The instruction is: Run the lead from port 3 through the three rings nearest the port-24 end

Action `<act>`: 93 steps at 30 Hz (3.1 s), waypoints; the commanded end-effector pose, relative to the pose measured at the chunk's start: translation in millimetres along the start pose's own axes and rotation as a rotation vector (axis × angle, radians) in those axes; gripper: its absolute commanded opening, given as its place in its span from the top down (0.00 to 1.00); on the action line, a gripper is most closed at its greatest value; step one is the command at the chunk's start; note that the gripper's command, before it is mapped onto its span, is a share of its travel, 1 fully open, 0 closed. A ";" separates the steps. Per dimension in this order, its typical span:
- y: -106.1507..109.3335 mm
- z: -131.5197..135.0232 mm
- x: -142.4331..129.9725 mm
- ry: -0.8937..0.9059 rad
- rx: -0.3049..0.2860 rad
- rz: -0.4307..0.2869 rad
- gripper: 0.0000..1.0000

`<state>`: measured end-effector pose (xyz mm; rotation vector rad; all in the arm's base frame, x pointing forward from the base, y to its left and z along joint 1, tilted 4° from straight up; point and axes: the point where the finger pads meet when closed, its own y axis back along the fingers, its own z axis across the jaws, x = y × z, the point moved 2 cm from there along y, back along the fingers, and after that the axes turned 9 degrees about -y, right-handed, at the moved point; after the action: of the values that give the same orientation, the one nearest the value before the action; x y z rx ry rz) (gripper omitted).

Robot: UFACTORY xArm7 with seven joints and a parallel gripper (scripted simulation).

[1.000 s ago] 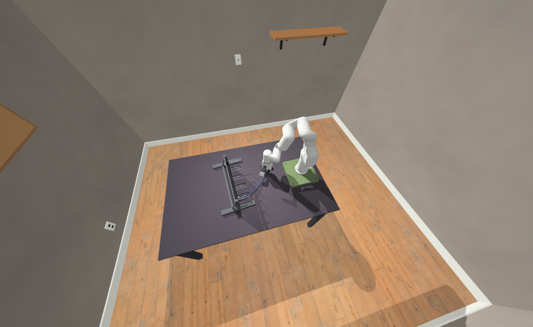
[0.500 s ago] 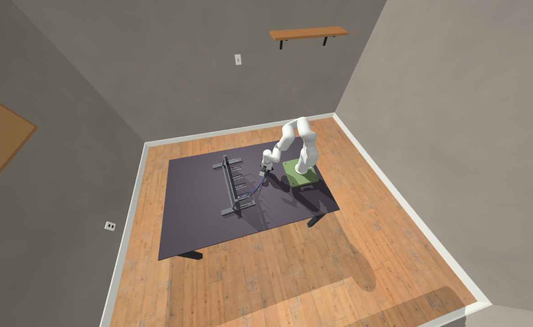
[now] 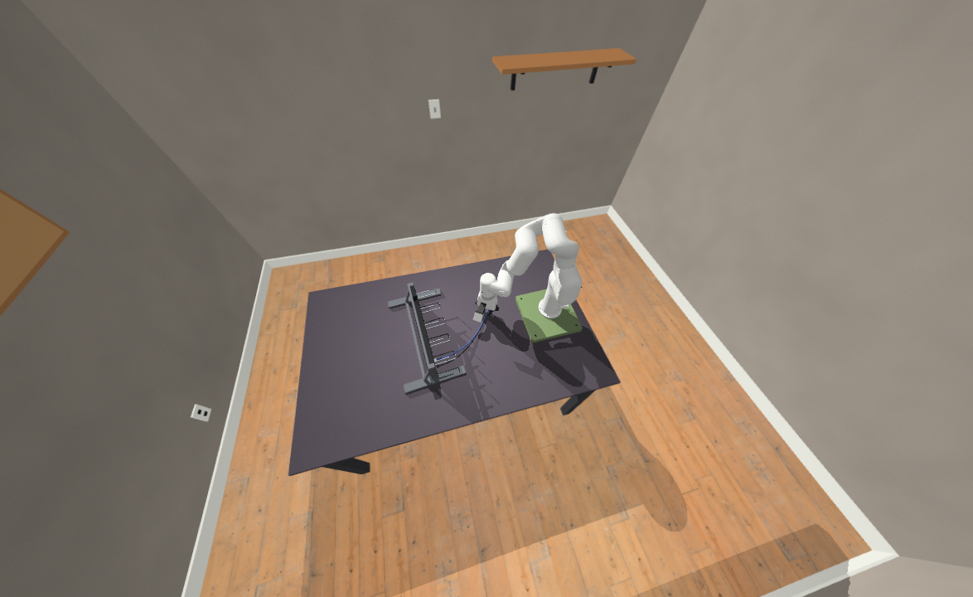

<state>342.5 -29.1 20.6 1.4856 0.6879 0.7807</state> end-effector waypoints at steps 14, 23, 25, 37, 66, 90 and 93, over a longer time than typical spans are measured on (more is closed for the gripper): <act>-0.1 1.2 0.7 0.000 -0.003 0.002 0.67; -1.8 1.2 0.7 0.000 -0.003 0.002 0.67; -2.1 1.2 0.7 0.000 -0.003 0.002 0.67; -5.5 1.2 0.7 0.000 -0.003 0.002 0.67; -8.4 1.2 0.7 0.000 -0.003 0.002 0.67; -8.4 1.2 0.7 0.000 -0.003 0.002 1.00; -8.4 1.2 0.7 0.000 -0.003 0.002 1.00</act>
<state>343.2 -28.5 11.5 1.4852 0.6874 0.7812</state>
